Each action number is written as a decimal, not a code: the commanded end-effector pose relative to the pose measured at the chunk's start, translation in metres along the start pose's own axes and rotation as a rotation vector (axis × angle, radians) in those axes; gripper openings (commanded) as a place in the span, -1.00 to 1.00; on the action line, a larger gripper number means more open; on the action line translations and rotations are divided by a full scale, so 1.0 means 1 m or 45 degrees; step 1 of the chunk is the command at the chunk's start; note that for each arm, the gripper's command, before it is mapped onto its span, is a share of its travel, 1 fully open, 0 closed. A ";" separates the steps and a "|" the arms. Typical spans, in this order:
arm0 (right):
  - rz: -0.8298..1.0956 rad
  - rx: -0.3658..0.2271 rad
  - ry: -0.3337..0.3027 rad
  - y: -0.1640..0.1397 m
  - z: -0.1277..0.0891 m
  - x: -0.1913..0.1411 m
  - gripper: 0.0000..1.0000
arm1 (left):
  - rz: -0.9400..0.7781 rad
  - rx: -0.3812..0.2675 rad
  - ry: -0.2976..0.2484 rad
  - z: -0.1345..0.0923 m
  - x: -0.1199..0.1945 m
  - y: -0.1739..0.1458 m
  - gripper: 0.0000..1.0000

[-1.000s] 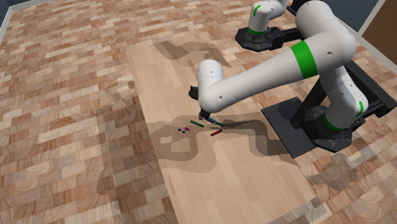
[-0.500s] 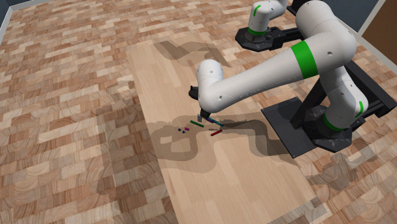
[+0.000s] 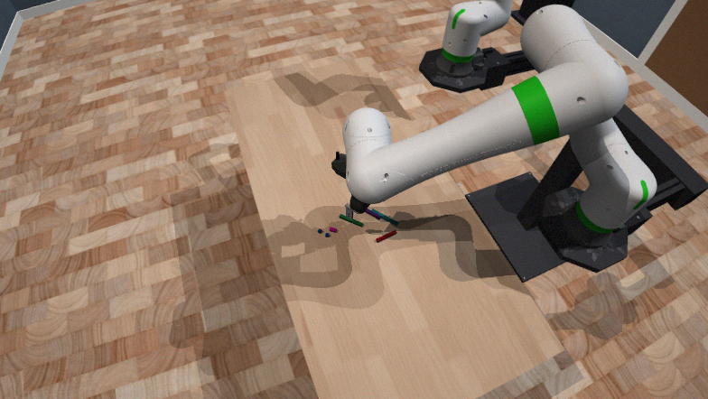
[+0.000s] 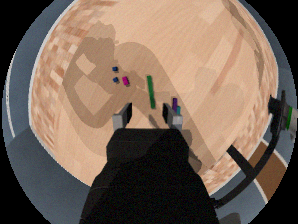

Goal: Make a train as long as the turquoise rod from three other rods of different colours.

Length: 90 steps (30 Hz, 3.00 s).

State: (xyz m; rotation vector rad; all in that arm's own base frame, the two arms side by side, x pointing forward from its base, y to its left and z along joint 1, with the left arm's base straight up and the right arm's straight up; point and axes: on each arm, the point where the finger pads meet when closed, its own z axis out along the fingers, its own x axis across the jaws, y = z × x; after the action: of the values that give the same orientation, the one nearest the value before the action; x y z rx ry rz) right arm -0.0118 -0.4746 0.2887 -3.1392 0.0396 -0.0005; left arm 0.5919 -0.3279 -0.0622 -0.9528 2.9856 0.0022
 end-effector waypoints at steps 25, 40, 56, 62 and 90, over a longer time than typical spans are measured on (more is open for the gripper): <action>0.000 -0.003 0.000 0.000 -0.001 0.000 1.00 | 1.021 0.005 0.007 0.014 -0.063 -0.039 1.00; 0.000 -0.003 0.000 0.000 -0.001 0.000 1.00 | 1.417 0.006 0.006 0.021 -0.088 -0.045 1.00; 0.000 -0.003 0.000 0.000 -0.001 0.000 1.00 | 1.418 0.006 0.006 0.021 -0.088 -0.045 0.07; 0.000 -0.003 0.000 0.000 -0.001 0.000 1.00 | 1.418 0.006 0.006 0.021 -0.088 -0.045 0.07; 0.000 -0.003 0.000 0.000 -0.001 0.000 1.00 | 1.418 0.006 0.007 0.041 -0.088 -0.046 0.07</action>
State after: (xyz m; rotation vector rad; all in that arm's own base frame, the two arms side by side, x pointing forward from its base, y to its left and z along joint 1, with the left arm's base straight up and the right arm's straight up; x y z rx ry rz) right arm -0.0118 -0.4746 0.2887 -3.1392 0.0396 -0.0005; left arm 0.6897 -0.3136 -0.1005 0.7715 3.0458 0.0002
